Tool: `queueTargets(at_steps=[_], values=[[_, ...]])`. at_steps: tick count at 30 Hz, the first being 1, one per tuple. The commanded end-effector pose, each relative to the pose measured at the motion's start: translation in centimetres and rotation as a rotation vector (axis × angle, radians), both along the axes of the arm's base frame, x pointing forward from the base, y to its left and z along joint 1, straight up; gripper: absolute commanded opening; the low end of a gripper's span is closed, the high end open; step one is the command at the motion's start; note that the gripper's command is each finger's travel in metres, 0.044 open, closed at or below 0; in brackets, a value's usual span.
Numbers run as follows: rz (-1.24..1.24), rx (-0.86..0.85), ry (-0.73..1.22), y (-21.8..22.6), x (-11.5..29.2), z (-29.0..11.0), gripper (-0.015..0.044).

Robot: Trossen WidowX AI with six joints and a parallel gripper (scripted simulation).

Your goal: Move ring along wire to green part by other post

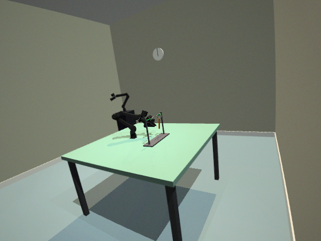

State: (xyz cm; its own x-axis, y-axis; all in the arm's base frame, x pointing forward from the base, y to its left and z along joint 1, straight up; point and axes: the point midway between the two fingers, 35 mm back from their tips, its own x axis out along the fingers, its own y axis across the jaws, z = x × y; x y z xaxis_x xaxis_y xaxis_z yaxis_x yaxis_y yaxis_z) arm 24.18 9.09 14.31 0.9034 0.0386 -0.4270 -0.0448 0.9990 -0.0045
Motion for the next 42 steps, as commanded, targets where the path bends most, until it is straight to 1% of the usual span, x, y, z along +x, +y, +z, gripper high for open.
queueTargets(at_steps=[1,18,20,25,28,29,42], values=[[-0.005,0.008,-0.007,-0.1,-0.1,0.3,0.016],[-0.005,0.008,-0.007,-0.1,-0.1,0.3,0.016],[0.0,0.004,-0.002,0.0,-0.7,0.4,0.0213],[0.002,0.002,-0.007,-0.5,-4.5,2.2,0.0344],[0.002,0.002,-0.008,-0.5,-4.6,2.3,0.0422],[0.002,0.002,-0.008,-0.5,-4.6,2.3,0.044],[0.002,0.002,-0.008,-0.5,-4.6,2.3,0.044]])
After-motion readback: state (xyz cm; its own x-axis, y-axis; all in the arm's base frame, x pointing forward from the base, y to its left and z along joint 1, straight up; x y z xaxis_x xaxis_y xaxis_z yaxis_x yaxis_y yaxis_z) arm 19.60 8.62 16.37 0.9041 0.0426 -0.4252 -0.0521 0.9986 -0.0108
